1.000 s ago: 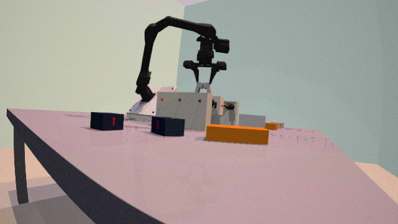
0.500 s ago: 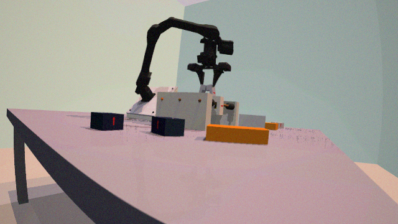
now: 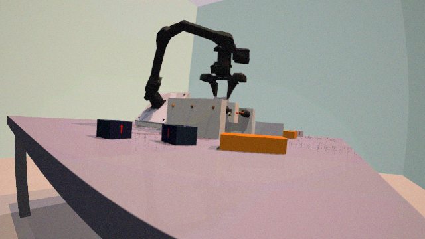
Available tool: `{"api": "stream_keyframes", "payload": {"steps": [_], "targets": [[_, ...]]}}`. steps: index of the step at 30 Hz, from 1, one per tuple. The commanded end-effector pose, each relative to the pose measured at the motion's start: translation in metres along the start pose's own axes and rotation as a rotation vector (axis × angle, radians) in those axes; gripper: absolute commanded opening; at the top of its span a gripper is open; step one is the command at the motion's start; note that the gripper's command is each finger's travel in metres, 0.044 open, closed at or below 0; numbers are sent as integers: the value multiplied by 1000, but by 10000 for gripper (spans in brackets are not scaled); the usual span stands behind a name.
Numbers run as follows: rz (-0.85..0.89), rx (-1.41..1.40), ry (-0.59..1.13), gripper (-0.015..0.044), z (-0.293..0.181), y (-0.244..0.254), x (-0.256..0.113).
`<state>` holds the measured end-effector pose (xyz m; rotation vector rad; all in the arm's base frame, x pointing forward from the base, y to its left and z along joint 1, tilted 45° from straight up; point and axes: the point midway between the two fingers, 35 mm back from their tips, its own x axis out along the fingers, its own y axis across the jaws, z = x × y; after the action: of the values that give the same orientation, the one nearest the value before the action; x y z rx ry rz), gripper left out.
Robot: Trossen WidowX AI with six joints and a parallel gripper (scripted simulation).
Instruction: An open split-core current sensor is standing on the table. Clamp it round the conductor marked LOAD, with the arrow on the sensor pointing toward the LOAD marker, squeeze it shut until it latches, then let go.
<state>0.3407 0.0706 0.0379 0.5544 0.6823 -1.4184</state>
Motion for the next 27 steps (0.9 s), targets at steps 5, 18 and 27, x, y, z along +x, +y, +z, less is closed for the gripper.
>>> {"api": "stream_keyframes", "payload": {"steps": [5,18,27], "targets": [[7,-4,-2,0,1,0,12],[-1,0,-2,0,0,-1,20],[-1,0,-2,0,0,-1,20]]}}
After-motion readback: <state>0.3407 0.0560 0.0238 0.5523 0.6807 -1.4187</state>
